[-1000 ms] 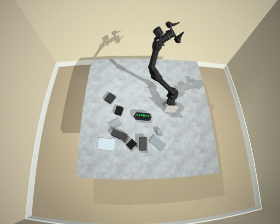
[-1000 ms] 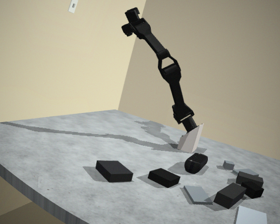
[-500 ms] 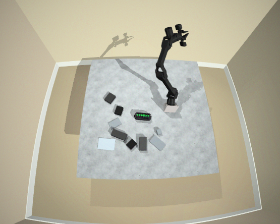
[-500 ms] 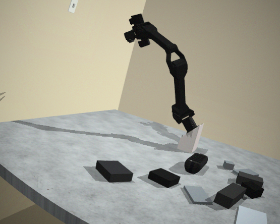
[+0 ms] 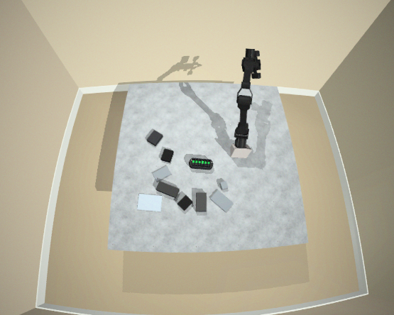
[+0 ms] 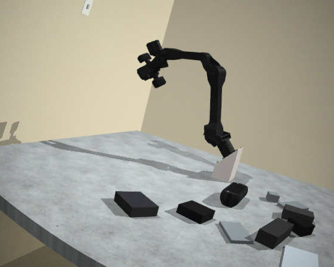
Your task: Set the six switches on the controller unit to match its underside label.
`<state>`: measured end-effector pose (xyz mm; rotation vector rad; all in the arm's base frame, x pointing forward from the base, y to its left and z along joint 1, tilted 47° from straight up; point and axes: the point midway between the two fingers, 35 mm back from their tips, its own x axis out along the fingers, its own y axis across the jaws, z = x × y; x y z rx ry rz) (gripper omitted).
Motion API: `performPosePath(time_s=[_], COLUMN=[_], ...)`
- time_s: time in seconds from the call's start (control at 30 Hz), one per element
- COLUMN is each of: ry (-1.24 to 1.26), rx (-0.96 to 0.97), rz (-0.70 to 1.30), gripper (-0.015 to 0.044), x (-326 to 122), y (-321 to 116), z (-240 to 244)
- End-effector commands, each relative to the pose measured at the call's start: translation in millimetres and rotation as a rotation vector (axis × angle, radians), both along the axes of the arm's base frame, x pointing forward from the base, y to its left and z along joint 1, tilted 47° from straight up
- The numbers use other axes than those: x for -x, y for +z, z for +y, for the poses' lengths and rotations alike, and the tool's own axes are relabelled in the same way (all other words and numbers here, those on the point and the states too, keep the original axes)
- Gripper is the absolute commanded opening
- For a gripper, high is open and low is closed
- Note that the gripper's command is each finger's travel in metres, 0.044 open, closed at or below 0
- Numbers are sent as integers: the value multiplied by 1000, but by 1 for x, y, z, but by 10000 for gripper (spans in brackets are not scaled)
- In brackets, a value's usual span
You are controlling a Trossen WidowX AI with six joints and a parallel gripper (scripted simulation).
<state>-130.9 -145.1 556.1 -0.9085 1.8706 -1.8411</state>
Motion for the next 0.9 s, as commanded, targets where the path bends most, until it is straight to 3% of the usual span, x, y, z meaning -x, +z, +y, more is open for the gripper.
performPosePath(time_s=[0.0, 0.23, 0.47, 0.67, 0.87], ry=[124, 382, 640, 856, 1047], rx=[-157, -431, -702, -923, -1112], rz=[-14, 32, 155, 323, 553], gripper=[0, 0, 0, 0, 0], x=[-7, -62, -146, -229, -304], y=[-36, -105, -183, -253, -320], z=[-57, -139, -187, -193, -164])
